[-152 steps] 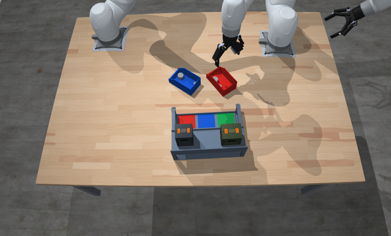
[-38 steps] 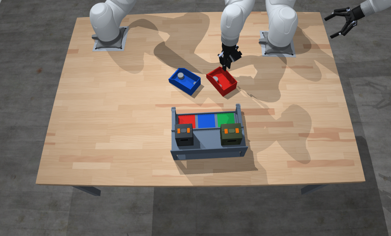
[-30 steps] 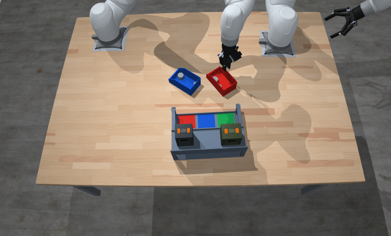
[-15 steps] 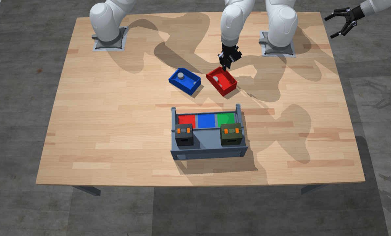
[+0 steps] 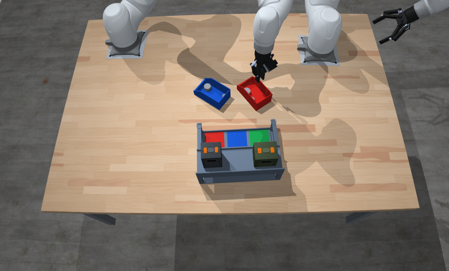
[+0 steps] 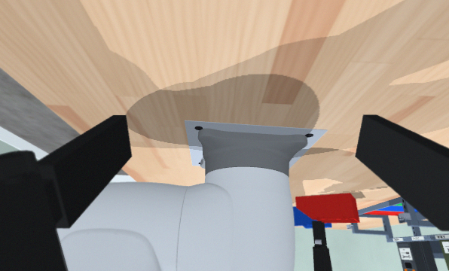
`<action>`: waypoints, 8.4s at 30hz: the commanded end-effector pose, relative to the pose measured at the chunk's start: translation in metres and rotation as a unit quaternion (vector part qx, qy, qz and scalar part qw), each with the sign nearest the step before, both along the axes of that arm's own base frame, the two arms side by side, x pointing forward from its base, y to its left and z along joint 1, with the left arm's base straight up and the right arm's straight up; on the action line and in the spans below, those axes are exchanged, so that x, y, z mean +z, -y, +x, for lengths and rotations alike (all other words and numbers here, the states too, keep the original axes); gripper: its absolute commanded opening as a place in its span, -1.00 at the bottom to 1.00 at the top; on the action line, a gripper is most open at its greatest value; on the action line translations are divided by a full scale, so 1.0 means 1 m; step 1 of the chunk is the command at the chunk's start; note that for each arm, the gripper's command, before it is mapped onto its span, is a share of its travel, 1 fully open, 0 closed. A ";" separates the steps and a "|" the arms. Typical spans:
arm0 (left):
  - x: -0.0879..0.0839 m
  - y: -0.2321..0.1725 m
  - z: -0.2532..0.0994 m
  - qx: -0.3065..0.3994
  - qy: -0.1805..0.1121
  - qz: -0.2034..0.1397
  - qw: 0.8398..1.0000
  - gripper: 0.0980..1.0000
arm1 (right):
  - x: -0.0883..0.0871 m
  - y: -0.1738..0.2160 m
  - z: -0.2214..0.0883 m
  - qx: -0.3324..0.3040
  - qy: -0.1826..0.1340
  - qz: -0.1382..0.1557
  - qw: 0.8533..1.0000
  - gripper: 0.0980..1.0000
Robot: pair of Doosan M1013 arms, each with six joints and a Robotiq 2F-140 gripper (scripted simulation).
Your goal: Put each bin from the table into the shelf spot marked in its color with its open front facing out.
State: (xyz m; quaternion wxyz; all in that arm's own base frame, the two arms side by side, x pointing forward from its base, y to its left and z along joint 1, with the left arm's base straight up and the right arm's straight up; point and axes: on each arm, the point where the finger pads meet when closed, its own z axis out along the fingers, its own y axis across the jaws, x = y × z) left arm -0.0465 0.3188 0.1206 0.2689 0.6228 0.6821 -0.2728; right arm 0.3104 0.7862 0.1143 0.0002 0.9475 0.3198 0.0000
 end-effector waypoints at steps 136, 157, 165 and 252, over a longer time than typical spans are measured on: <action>0.000 0.000 0.000 0.000 0.000 0.000 1.000 1.00 | -0.016 0.000 0.000 0.000 0.000 0.001 1.000 -1.00; 0.000 0.000 0.000 0.000 0.000 0.000 1.000 1.00 | -0.007 0.000 0.000 0.000 0.000 0.001 1.000 -1.00; 0.000 0.000 0.000 0.000 0.000 0.000 1.000 1.00 | -0.007 0.000 0.000 0.000 0.000 0.001 1.000 -1.00; 0.000 0.000 0.000 0.000 0.000 0.000 1.000 1.00 | -0.007 -0.034 0.069 -0.199 0.000 0.001 0.980 -1.00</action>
